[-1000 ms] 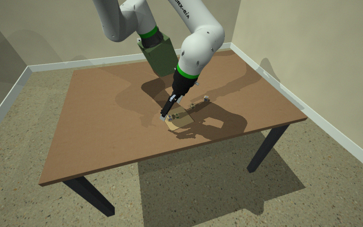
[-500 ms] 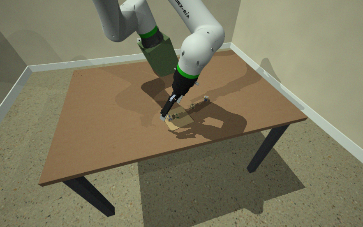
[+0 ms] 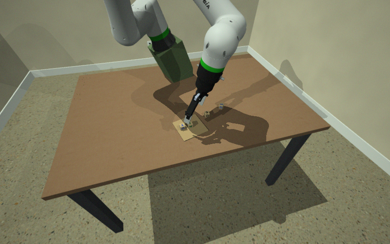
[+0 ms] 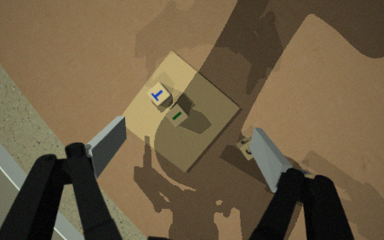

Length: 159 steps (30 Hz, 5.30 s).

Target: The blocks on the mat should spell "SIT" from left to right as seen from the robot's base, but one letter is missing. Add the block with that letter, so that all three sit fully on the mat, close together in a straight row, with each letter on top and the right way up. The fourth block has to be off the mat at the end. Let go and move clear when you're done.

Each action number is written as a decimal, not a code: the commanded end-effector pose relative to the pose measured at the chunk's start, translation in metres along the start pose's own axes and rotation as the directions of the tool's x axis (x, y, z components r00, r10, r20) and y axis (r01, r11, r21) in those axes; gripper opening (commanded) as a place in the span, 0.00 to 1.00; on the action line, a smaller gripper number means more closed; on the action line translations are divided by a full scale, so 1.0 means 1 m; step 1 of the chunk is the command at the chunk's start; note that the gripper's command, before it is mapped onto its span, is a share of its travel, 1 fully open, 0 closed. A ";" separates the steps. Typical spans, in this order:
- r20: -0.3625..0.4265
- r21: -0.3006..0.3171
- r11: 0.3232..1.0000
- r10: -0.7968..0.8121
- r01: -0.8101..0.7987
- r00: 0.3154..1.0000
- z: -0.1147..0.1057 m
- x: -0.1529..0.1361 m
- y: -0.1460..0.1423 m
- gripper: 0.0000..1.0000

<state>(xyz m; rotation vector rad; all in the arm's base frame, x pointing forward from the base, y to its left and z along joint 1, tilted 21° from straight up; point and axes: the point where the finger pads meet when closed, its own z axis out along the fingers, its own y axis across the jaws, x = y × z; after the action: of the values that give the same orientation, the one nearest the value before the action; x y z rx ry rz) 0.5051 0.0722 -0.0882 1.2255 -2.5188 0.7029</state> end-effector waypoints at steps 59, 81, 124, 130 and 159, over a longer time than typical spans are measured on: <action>0.230 -0.139 0.862 0.507 -0.487 0.831 -0.060 -0.064 0.197 1.00; 0.105 -0.247 0.403 0.915 -0.881 0.389 -0.046 -0.068 0.197 1.00; 0.035 -0.266 0.147 0.989 -0.953 0.143 -0.041 -0.069 0.197 0.37; 0.035 -0.266 0.147 0.989 -0.953 0.143 -0.041 -0.069 0.197 0.37; 0.036 -0.266 0.146 0.989 -0.953 0.142 -0.019 -0.075 0.197 0.37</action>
<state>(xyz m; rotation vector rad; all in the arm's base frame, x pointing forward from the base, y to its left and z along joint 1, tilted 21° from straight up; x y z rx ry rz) 0.3952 0.2377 -0.1616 -0.7816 -3.2363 0.4833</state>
